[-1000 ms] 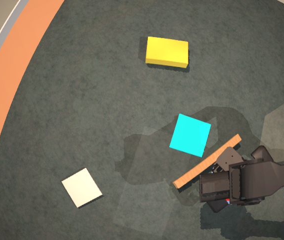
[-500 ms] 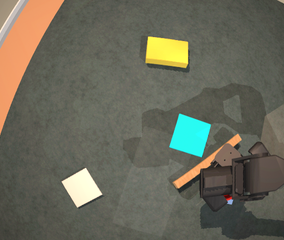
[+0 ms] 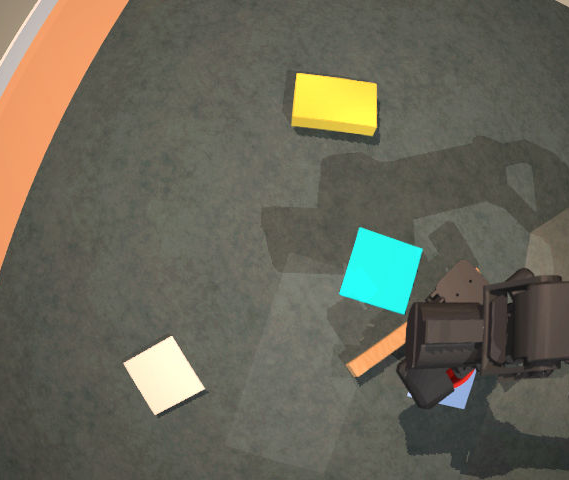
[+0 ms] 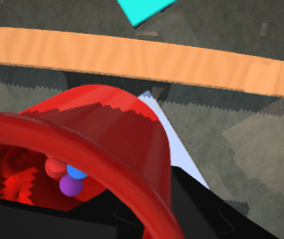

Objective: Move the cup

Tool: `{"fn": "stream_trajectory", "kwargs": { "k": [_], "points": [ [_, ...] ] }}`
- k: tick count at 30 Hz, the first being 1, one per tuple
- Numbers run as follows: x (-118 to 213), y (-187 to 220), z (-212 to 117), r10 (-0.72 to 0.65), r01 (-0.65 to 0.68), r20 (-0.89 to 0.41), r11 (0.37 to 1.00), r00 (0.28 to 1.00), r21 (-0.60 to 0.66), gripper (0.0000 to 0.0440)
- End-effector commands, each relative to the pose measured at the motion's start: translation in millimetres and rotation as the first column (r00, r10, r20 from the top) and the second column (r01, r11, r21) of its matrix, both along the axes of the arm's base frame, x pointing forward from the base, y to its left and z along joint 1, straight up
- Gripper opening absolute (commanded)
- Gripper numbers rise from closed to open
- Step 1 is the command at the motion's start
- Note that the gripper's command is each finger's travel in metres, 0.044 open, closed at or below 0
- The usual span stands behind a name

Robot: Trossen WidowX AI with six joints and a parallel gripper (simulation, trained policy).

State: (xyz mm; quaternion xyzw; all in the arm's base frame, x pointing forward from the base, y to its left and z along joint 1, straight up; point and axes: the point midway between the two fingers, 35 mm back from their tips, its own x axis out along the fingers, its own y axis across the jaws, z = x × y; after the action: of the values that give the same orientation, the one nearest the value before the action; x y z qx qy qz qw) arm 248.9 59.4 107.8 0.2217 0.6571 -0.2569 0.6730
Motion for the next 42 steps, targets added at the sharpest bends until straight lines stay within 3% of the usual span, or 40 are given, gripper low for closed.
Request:
{"fn": "stream_trajectory", "kwargs": {
  "k": [1, 20, 42],
  "points": [
    [8.5, -4.0, 12.4, -0.032, 0.032, 0.036, 0.999, 0.999, 0.016, 0.0],
    [62.6, -44.2, 30.3, -0.161, 0.158, 0.195, 0.987, 0.967, 0.033, 0.0],
    [86.4, -75.2, -19.9, -0.234, 0.235, 0.226, 0.972, 0.946, 0.025, 0.0004]
  ]
}}
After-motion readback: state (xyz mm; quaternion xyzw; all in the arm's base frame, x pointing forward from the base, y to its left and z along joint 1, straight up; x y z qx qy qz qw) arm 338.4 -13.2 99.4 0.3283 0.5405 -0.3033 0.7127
